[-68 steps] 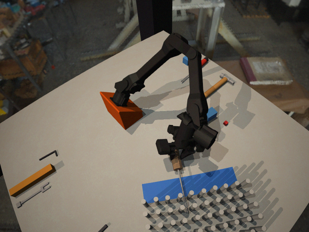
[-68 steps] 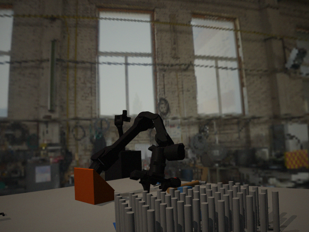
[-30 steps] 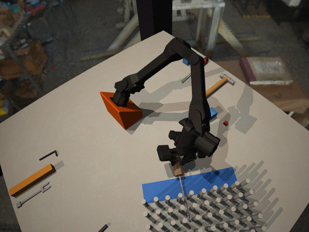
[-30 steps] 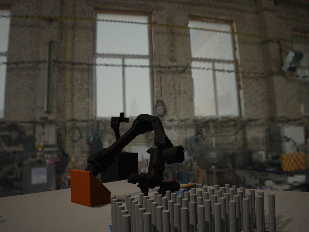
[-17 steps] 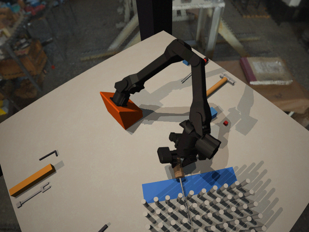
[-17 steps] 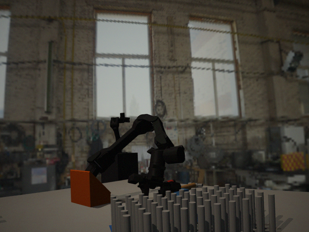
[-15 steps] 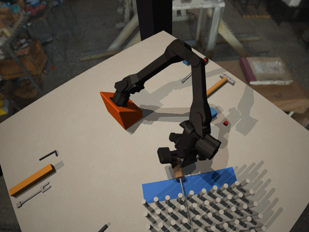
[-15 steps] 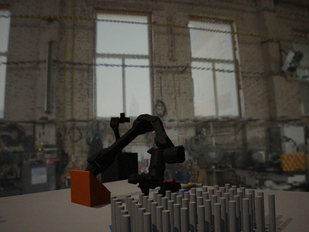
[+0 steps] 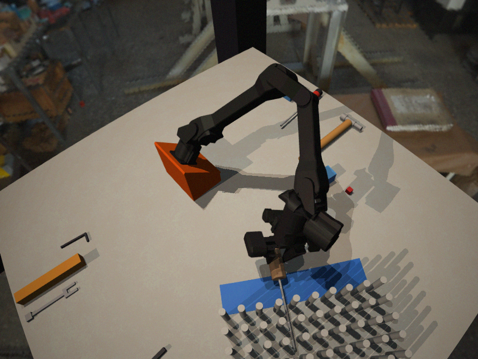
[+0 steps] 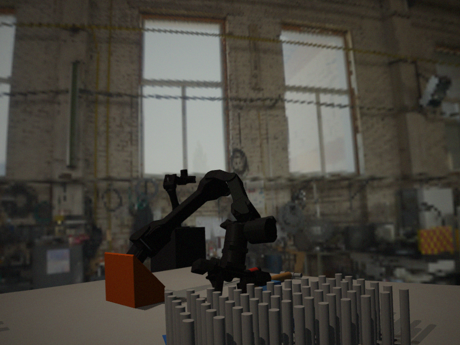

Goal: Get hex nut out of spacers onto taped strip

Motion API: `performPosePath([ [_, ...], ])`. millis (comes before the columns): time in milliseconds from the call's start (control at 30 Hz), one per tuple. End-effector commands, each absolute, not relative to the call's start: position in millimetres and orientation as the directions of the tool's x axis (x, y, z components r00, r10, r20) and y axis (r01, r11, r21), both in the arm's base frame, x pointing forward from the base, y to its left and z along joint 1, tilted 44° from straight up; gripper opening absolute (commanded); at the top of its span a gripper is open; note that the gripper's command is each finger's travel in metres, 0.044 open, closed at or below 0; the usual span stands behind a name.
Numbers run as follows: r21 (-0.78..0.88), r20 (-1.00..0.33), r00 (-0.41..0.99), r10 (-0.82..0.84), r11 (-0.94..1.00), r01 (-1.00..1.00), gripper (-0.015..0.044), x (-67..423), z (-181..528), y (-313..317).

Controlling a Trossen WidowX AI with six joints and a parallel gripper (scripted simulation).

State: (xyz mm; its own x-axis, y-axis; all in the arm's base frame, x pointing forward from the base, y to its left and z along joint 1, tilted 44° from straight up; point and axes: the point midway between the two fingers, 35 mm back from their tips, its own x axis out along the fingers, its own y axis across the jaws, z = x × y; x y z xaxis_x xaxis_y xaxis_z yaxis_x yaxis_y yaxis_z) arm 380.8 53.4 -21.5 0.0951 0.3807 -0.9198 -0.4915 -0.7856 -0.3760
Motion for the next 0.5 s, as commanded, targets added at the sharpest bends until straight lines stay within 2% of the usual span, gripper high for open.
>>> performPosePath([
  [0,-0.381,-0.918,0.101,0.383,-0.785,-0.489,0.0,384.3,-21.1,51.4],
  [467,-0.381,-0.918,0.101,0.382,-0.785,-0.488,0.0,391.6,-24.6,47.8],
])
